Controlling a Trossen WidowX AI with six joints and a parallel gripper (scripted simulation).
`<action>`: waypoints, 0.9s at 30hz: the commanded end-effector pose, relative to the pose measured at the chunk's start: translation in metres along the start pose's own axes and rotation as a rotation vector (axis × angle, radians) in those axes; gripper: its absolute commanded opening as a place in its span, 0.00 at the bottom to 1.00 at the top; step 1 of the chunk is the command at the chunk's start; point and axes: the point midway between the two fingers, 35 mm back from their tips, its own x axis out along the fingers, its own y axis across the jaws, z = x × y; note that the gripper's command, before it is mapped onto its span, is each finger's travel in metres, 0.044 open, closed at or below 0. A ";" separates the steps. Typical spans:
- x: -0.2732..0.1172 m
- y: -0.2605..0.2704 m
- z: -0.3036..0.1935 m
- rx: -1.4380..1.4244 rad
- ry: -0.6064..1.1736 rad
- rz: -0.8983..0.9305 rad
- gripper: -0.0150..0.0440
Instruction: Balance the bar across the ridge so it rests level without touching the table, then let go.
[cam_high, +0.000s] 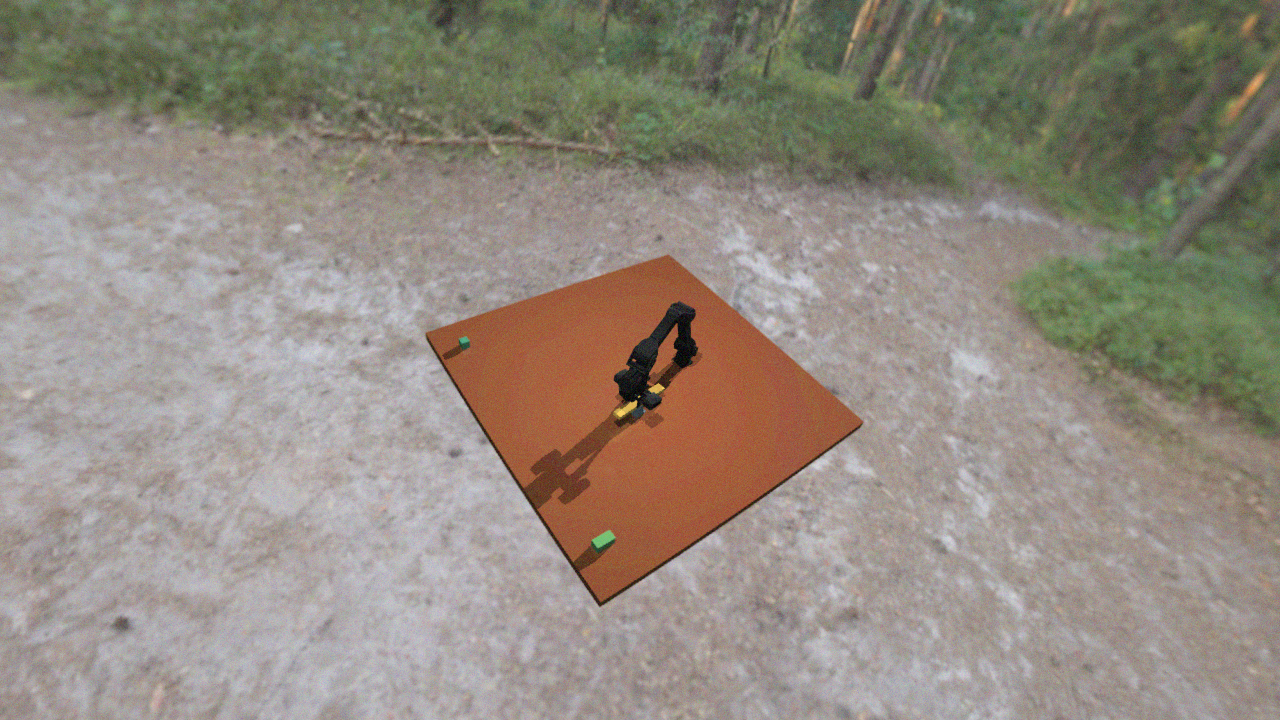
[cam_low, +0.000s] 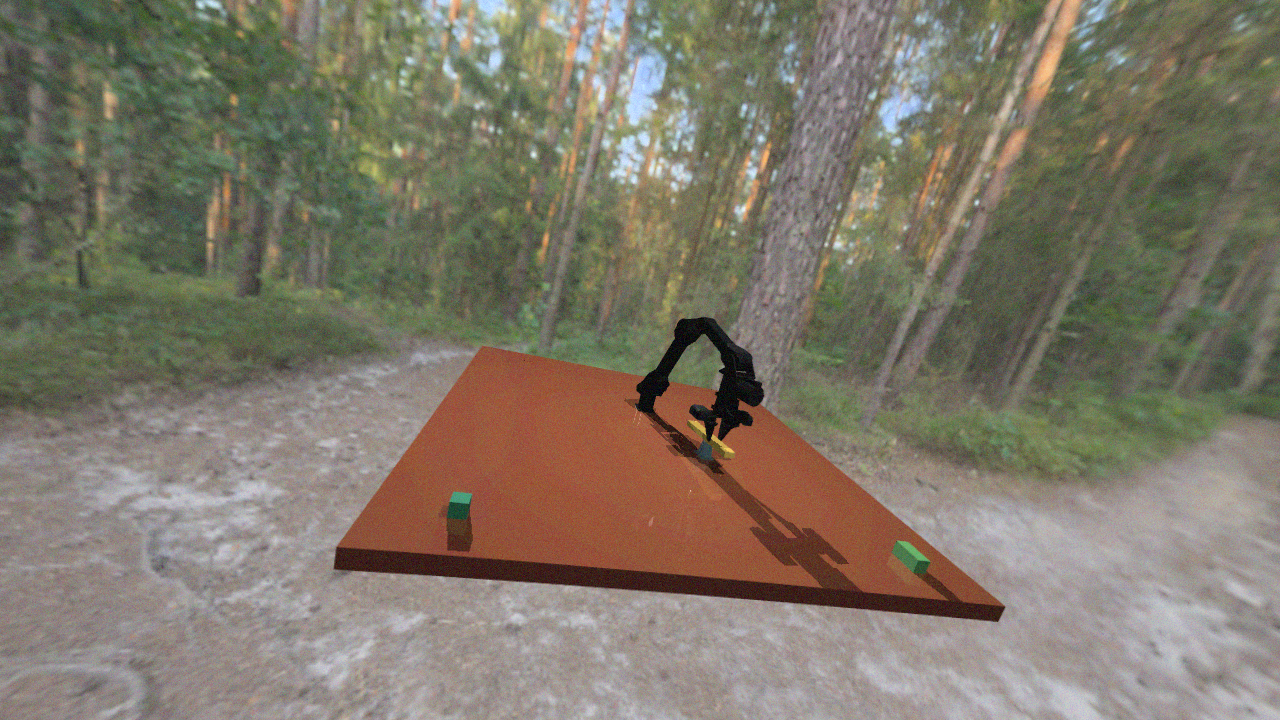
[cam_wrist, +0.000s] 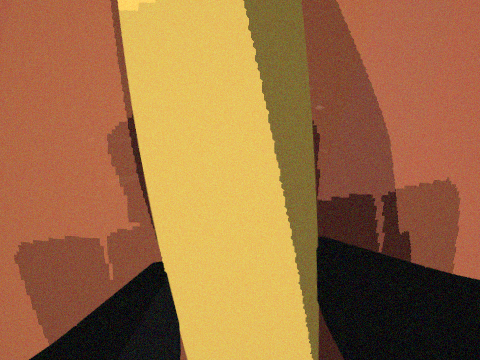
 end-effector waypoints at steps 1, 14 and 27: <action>0.001 0.000 0.000 0.003 0.000 0.001 0.25; 0.002 0.000 0.000 0.003 0.000 0.001 0.25; 0.004 0.000 0.000 0.003 0.000 0.001 0.25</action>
